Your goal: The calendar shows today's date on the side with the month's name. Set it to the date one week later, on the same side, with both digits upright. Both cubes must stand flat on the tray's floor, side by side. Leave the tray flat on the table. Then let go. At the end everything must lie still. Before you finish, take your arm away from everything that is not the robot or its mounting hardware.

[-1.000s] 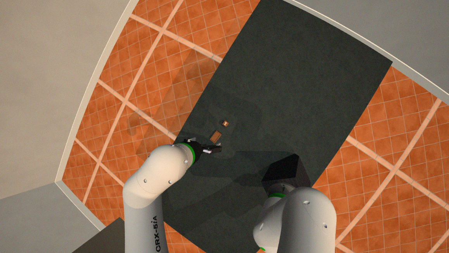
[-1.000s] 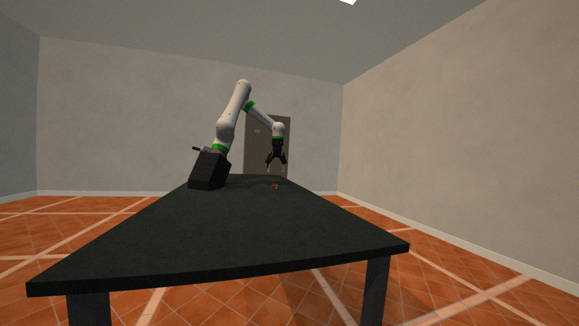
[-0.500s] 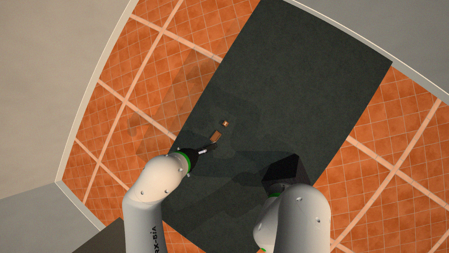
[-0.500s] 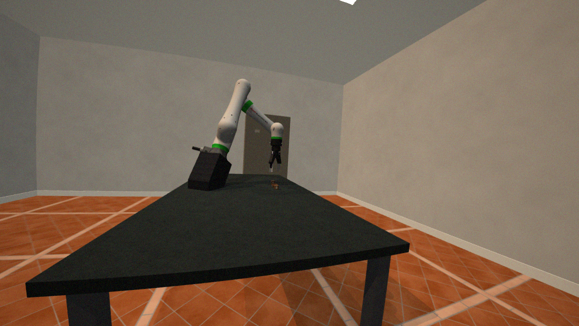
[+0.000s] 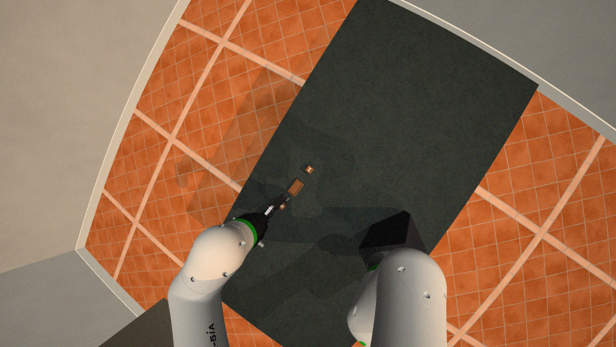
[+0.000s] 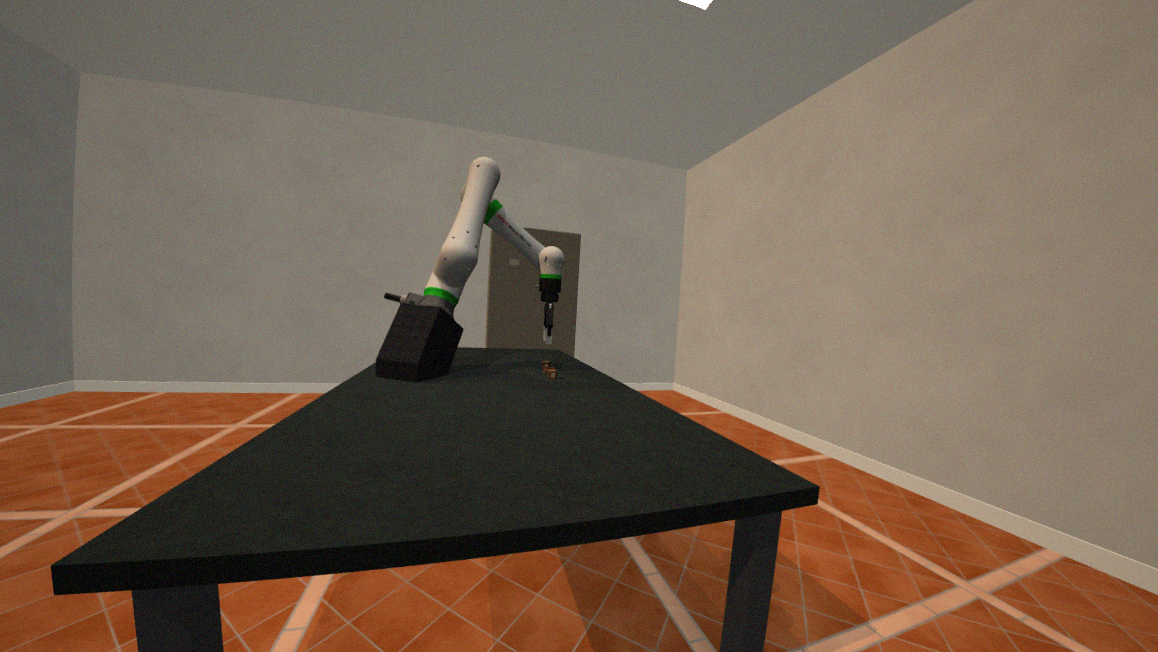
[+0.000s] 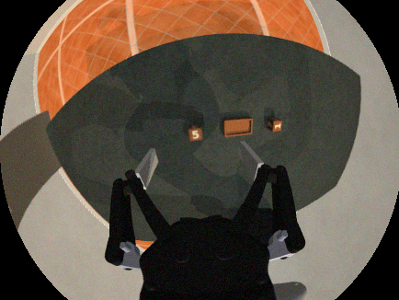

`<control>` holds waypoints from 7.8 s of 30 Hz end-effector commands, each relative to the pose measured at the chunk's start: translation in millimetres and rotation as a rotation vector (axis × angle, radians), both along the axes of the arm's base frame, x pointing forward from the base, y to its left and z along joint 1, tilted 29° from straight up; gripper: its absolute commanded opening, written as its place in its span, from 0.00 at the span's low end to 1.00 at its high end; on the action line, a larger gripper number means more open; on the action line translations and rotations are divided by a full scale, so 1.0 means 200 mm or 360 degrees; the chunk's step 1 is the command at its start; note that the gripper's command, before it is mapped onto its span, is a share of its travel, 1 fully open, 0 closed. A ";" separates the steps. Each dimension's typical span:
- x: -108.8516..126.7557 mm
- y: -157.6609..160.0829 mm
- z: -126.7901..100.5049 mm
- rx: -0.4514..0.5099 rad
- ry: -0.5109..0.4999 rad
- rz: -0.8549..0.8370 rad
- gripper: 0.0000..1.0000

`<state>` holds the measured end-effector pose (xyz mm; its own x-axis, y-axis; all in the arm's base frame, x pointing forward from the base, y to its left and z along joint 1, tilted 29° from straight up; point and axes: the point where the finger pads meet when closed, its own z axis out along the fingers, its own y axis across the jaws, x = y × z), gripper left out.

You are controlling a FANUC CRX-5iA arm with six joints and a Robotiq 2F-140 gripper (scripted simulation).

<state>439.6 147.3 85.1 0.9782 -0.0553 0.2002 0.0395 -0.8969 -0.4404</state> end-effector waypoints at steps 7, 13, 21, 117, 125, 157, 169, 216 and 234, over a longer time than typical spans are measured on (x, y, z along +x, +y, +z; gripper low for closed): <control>0.00 0.01 0.01 0.0000 -0.0031 0.0064 0.28; 0.00 0.01 0.01 0.0000 -0.0031 0.0064 0.28; 0.00 0.01 0.01 0.0000 -0.0031 0.0064 0.28; 0.05 0.13 -0.22 0.0000 -0.0031 0.0064 0.28; 0.05 0.13 -0.22 0.0000 -0.0031 0.0064 0.28; 0.07 0.16 -0.29 0.0000 -0.0031 0.0064 0.28; 0.08 0.19 -0.34 0.0000 -0.0031 0.0064 0.28; 0.08 0.19 -0.35 0.0000 -0.0031 0.0064 0.16; 0.08 0.19 -0.35 0.0000 -0.0031 0.0064 0.16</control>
<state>455.4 185.2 16.0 0.9755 -0.0154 0.2193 0.0846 -0.8944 -0.4391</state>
